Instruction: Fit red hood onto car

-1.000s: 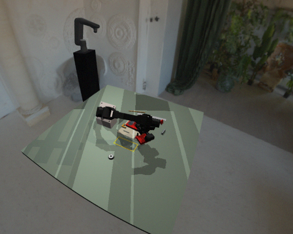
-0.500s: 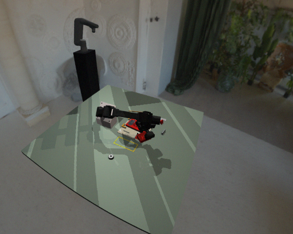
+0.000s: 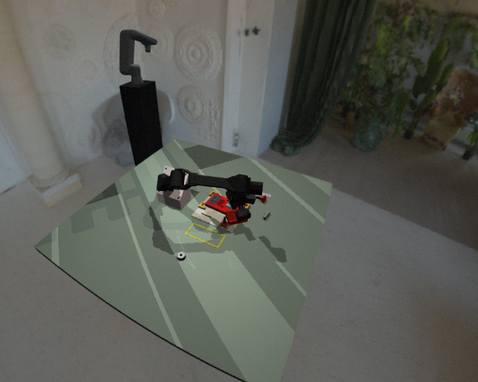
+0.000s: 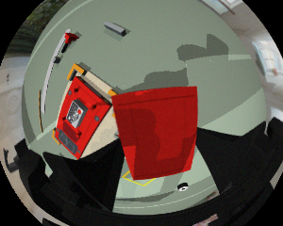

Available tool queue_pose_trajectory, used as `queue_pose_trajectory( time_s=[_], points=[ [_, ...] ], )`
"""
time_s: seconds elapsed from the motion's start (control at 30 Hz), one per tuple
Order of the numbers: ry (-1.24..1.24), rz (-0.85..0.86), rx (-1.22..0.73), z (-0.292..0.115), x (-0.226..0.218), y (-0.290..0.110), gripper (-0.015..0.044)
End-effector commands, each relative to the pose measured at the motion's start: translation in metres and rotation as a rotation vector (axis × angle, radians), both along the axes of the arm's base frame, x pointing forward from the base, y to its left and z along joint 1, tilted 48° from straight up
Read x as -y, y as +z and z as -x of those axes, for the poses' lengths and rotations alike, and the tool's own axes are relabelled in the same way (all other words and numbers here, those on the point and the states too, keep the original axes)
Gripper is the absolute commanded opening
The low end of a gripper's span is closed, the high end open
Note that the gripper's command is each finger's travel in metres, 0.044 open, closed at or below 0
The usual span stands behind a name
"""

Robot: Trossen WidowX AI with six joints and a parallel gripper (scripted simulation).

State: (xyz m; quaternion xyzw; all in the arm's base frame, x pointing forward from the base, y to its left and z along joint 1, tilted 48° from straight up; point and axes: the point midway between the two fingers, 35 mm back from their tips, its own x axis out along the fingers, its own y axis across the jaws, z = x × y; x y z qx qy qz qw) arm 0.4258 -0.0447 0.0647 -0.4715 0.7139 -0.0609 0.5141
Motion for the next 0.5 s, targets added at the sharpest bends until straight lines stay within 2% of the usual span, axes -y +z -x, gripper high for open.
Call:
queue_pose_trajectory(
  time_s=[0.0, 0.47],
  points=[
    [-0.052, 0.000, 0.049, 0.005, -0.011, -0.012, 0.0000],
    [-0.192, 0.013, 0.197, 0.018, -0.039, -0.039, 0.0000]
  ],
)
